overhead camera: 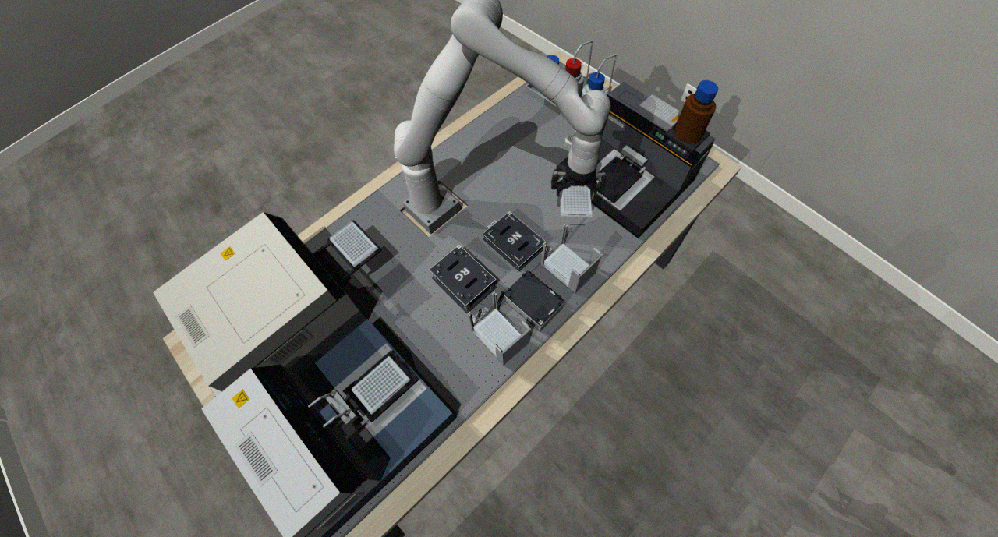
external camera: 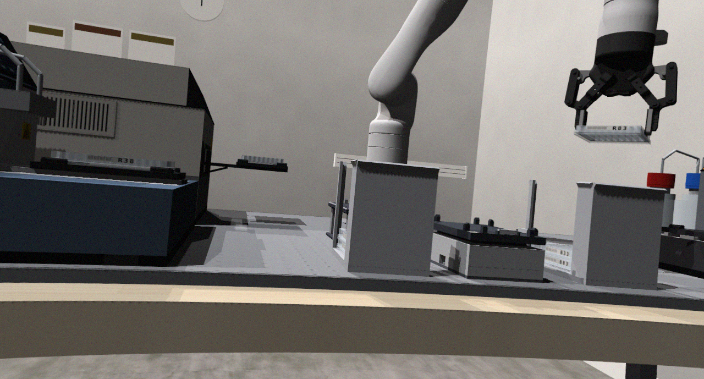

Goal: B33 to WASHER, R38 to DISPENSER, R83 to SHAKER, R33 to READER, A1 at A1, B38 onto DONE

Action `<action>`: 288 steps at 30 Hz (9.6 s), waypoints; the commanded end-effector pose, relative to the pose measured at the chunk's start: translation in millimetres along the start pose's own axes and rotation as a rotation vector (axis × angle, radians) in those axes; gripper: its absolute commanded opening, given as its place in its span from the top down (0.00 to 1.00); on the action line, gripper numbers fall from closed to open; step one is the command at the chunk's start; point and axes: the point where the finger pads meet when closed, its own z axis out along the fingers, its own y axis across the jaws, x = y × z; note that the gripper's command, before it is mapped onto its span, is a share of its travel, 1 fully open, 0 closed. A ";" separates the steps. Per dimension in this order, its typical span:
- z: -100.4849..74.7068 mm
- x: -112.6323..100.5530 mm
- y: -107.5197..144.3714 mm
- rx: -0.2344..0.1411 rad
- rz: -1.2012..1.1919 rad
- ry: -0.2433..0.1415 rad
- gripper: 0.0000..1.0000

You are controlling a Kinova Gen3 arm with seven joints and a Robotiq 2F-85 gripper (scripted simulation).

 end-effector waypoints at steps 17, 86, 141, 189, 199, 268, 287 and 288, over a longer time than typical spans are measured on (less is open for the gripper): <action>-0.8 -47.0 -36.8 -0.003 -0.200 0.001 0.06; -0.6 -233.3 -105.9 -0.003 -0.835 -0.001 0.06; 35.4 -242.3 -108.5 -0.003 -0.849 -0.001 0.06; 91.4 -242.3 -108.3 -0.003 -0.849 -0.001 0.06; 102.0 -242.3 -108.3 -0.003 -0.849 -0.001 0.06; 135.5 -242.3 -108.2 -0.003 -0.849 -0.001 0.06; 136.6 -242.3 -108.2 -0.003 -0.849 -0.001 0.06; 136.9 -242.3 -108.2 -0.003 -0.849 -0.001 0.06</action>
